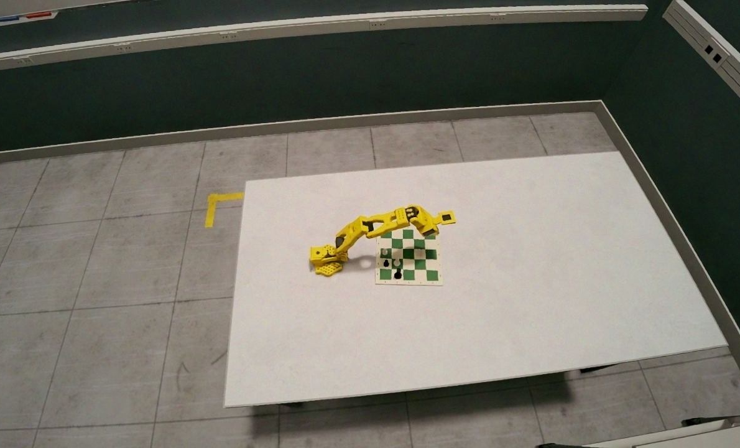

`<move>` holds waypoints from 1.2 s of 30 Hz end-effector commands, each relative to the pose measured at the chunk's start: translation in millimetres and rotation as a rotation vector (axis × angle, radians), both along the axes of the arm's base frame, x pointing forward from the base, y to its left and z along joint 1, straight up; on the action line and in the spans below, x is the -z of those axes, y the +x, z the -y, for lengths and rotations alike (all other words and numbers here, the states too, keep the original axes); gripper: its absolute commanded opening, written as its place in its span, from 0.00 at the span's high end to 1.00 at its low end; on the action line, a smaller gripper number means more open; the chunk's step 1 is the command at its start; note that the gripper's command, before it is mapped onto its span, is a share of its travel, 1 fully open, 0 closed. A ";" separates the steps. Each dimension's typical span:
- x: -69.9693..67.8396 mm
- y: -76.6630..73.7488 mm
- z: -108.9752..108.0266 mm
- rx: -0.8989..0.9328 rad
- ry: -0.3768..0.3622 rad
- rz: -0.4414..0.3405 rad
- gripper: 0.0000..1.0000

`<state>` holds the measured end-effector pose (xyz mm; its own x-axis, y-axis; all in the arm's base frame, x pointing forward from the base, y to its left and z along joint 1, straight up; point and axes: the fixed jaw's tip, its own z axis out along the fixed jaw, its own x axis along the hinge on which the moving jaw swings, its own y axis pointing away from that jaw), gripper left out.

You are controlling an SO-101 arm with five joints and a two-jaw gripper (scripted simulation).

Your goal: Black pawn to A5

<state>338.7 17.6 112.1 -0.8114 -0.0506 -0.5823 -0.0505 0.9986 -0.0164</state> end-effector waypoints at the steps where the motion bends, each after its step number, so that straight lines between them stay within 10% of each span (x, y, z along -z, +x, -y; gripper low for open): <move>1: 1.9 0.2 -3.0 -0.001 0.006 -0.020 1.00; 36: 15.4 -0.2 -5.9 -0.012 0.002 -0.061 1.00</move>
